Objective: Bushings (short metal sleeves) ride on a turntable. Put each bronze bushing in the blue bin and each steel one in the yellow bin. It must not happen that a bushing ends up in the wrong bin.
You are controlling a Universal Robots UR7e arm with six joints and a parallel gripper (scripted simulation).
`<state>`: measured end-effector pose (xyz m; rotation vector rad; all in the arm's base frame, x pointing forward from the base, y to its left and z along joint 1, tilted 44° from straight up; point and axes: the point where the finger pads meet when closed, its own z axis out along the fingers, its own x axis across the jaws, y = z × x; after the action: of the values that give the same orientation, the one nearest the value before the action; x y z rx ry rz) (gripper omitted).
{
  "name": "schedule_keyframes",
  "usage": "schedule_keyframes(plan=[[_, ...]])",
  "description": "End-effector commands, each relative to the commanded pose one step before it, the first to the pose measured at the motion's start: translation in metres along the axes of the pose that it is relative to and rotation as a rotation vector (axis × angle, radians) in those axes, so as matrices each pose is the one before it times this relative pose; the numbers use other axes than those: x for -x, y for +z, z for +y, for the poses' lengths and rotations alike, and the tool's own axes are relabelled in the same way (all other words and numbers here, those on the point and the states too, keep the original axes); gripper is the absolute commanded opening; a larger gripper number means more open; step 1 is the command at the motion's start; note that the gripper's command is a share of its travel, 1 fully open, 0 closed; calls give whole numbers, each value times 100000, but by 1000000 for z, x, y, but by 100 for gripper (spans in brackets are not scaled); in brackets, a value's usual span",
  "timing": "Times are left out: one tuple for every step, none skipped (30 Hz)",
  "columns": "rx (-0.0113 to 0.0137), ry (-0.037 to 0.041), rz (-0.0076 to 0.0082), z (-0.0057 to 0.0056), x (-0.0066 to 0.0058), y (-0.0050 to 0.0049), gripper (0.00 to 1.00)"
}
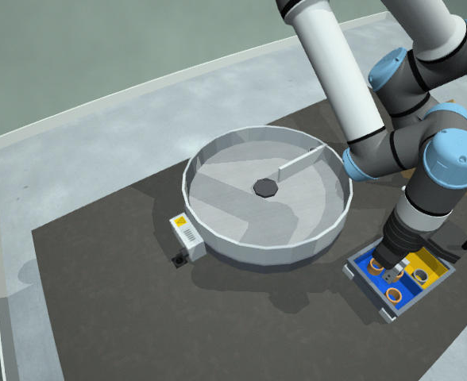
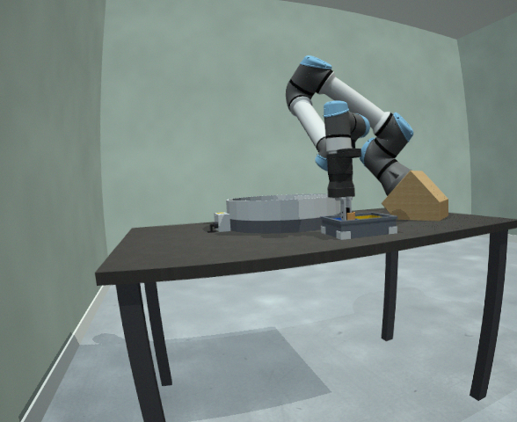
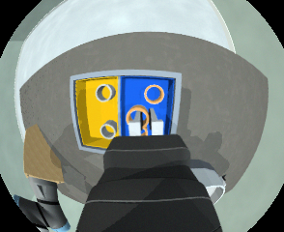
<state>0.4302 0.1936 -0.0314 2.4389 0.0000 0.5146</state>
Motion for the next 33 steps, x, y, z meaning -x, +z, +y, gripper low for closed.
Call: schedule_keyframes(plan=[[-73,30,116,-145,-307,3000,0],[0,0,1,-2,0,1220,0],[0,0,1,-2,0,1220,0],[0,0,1,-2,0,1220,0],[0,0,0,0,0,0,0],[0,0,0,0,0,0,0],[0,0,0,0,0,0,0],[0,0,0,0,0,0,0],[0,0,0,0,0,0,0],[0,0,0,0,0,0,0],[0,0,0,0,0,0,0],[0,0,0,0,0,0,0],[0,0,0,0,0,0,0],[6,0,-8,7,12,1016,0],[-1,0,1,0,0,1220,0],[-1,0,1,0,0,1220,0],[-1,0,1,0,0,1220,0],[-1,0,1,0,0,1220,0],[0,0,0,0,0,0,0],[0,0,0,0,0,0,0],[0,0,0,0,0,0,0],[-1,0,1,0,0,1220,0],[-1,0,1,0,0,1220,0],[-1,0,1,0,0,1220,0],[0,0,0,0,0,0,0],[0,0,0,0,0,0,0],[-1,0,1,0,0,1220,0],[-1,0,1,0,0,1220,0],[0,0,0,0,0,0,0],[0,0,0,0,0,0,0],[0,0,0,0,0,0,0],[0,0,0,0,0,0,0],[0,0,0,0,0,0,0]])
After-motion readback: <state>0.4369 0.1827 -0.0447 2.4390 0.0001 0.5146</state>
